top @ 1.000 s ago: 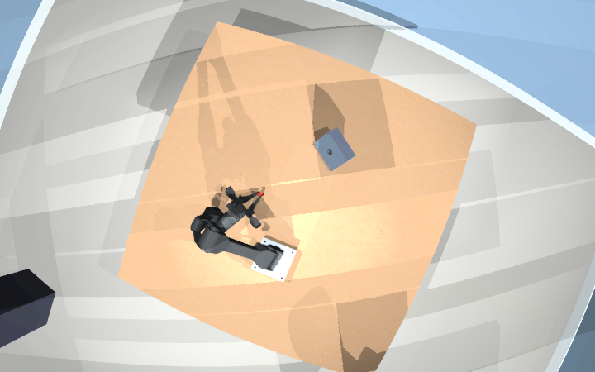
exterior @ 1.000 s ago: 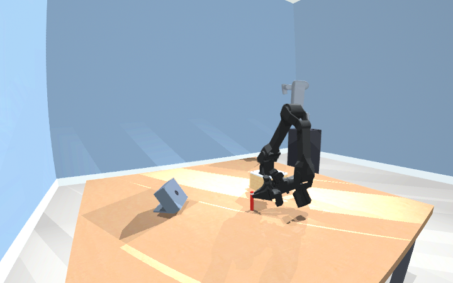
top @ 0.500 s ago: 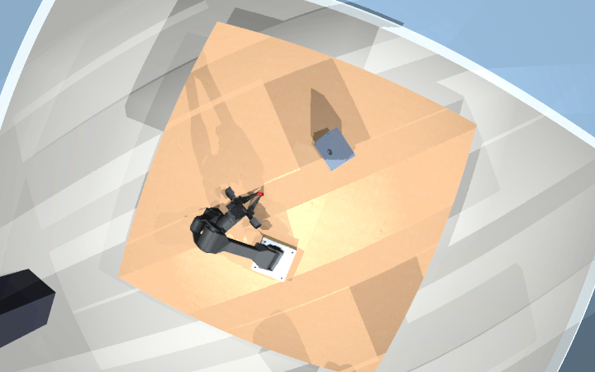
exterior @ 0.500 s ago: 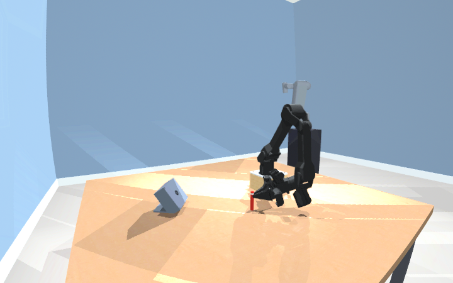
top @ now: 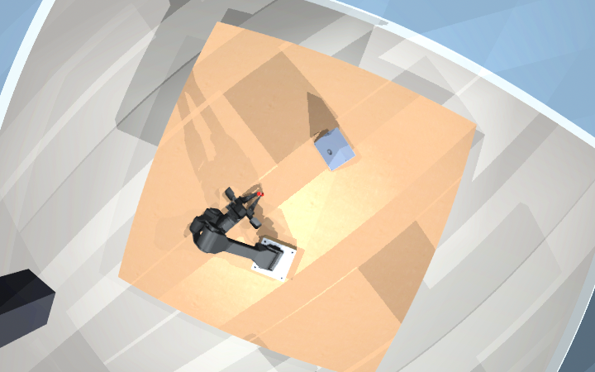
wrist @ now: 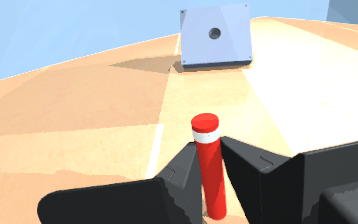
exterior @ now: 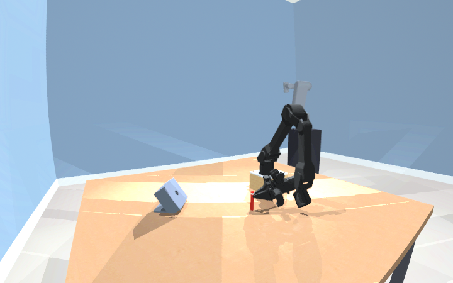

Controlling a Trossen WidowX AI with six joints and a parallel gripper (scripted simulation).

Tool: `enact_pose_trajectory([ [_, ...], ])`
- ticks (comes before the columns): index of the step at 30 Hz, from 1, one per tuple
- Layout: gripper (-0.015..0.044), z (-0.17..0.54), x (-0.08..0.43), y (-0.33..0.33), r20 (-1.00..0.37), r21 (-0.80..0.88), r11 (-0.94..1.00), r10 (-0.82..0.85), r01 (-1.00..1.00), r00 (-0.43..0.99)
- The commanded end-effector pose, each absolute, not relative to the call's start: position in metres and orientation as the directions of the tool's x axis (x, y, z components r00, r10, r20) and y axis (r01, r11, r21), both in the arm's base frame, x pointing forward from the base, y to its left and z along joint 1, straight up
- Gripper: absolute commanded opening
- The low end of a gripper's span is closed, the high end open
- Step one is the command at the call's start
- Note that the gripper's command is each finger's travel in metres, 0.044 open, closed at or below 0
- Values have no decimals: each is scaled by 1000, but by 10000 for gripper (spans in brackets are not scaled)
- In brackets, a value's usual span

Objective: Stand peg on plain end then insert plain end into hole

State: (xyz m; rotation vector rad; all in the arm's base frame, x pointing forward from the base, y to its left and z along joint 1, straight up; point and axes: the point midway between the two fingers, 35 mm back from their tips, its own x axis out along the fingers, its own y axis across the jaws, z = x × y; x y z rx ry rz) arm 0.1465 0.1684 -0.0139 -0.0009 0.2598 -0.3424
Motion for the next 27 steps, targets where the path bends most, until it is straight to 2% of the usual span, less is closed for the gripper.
enact_pose_trajectory([
  [1, 51, -15, 146, 167, -252, -44, 942, -332, 332, 909],
  [27, 51, -15, 146, 168, -246, -50, 945, -326, 324, 913],
])
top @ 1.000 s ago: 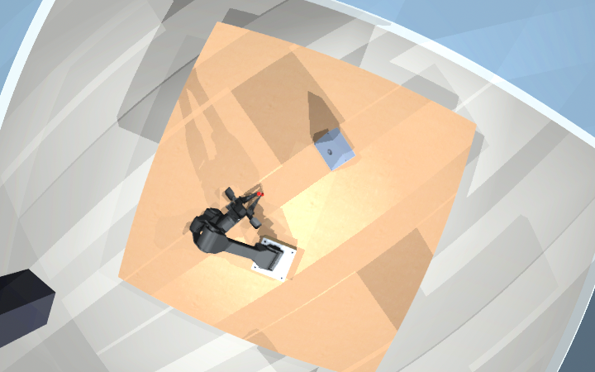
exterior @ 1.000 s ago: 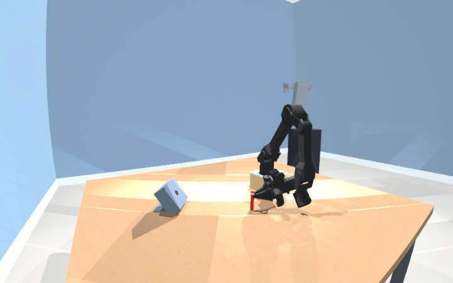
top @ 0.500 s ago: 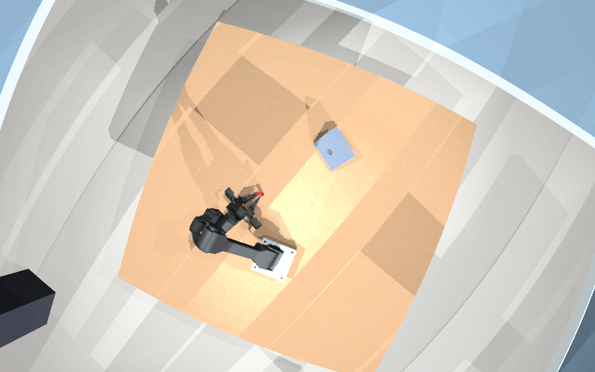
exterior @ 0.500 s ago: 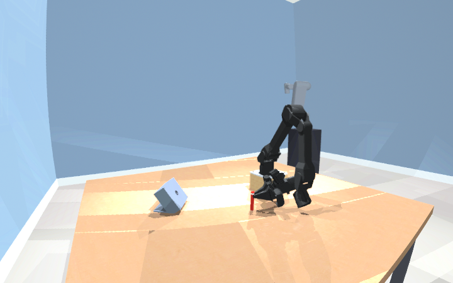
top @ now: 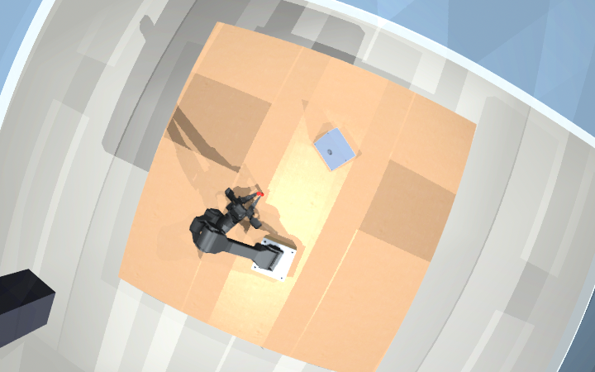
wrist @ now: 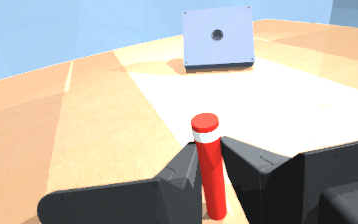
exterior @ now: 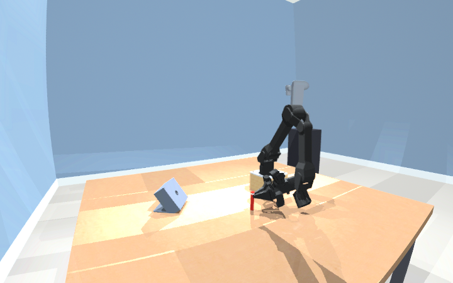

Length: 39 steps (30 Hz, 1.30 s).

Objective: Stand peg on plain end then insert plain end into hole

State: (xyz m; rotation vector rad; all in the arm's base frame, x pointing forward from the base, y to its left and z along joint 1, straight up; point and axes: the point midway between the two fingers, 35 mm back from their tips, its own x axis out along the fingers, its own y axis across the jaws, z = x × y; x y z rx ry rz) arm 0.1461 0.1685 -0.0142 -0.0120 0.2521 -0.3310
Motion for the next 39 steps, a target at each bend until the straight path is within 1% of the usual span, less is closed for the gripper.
enact_pose_trajectory([
  [1, 51, -15, 146, 168, -246, -50, 945, -326, 324, 913],
  [39, 51, -16, 146, 167, -241, -55, 946, -322, 318, 916],
])
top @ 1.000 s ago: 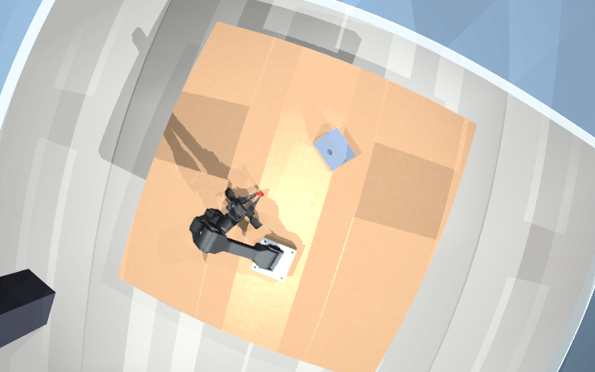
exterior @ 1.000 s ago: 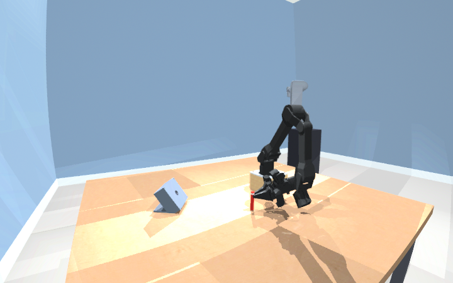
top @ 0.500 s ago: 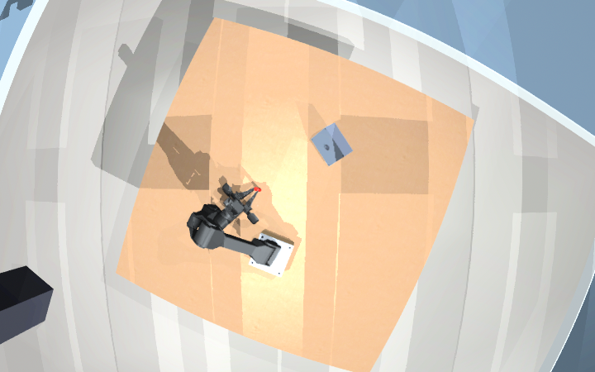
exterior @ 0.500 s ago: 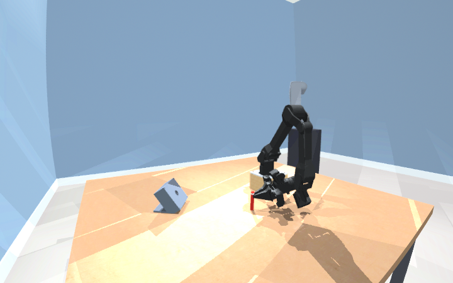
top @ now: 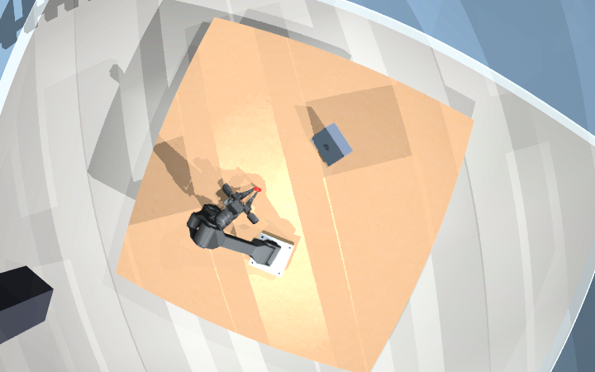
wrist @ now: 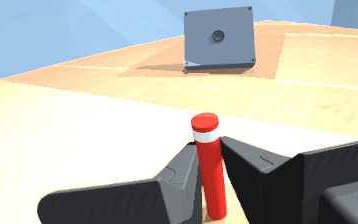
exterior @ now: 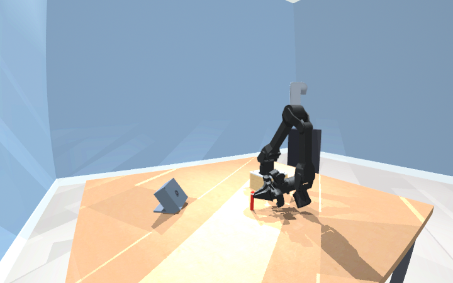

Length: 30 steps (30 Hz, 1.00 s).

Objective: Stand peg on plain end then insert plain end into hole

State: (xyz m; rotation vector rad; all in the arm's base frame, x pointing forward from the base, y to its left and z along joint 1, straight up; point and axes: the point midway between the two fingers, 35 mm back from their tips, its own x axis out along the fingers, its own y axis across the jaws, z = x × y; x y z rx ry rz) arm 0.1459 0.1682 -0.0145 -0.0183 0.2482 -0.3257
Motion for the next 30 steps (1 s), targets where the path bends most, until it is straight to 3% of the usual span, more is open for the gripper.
enact_pose_trajectory([
  [1, 51, -16, 146, 167, -241, -55, 946, -322, 318, 916],
  [30, 51, -16, 145, 167, -237, -60, 948, -317, 312, 918],
])
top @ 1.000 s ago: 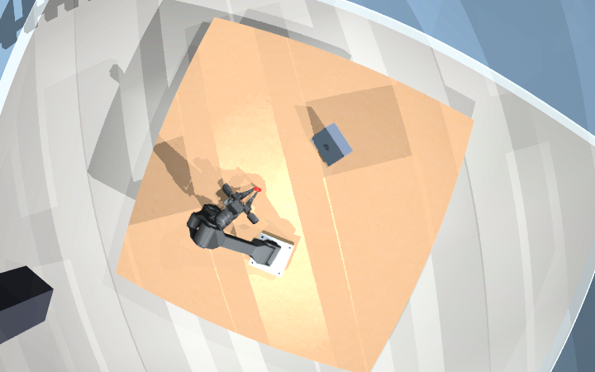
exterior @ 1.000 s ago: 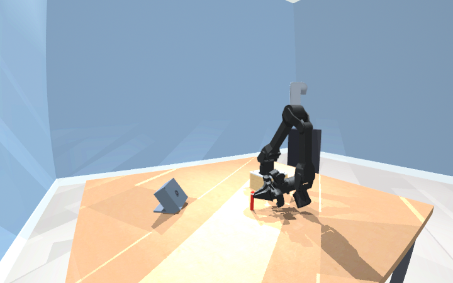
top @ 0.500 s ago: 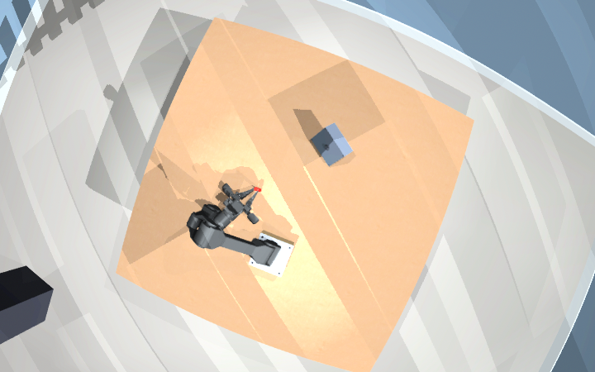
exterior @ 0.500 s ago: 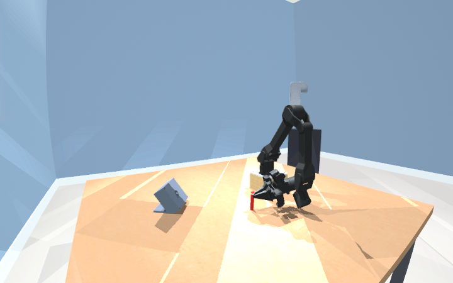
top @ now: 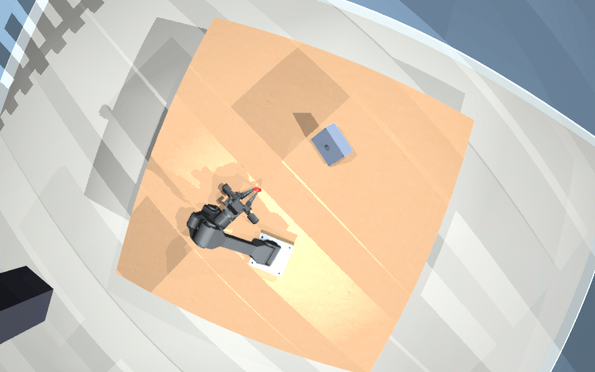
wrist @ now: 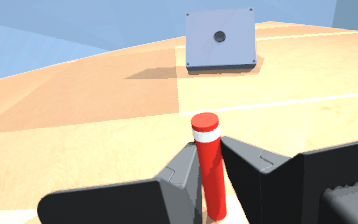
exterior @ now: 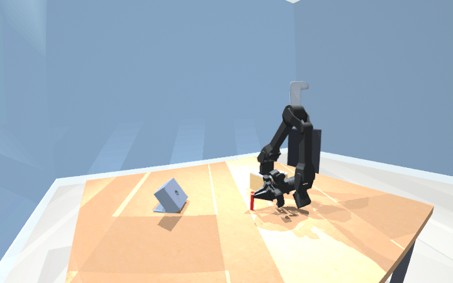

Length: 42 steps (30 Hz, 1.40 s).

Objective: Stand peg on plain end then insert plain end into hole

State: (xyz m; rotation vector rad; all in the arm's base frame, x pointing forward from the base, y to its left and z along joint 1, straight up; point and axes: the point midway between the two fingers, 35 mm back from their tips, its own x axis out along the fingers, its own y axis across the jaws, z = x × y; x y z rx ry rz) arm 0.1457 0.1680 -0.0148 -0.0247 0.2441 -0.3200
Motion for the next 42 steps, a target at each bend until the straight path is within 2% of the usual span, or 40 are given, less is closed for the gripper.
enact_pose_trajectory([
  [1, 51, -16, 145, 167, -237, -60, 948, -317, 312, 918],
  [11, 51, -15, 146, 167, -235, -61, 949, -316, 311, 919],
  [14, 130, -15, 146, 168, -233, -63, 949, -314, 308, 920],
  [38, 130, -15, 146, 168, -233, -63, 949, -314, 308, 920],
  [42, 235, -15, 146, 168, -233, -63, 949, -314, 308, 920],
])
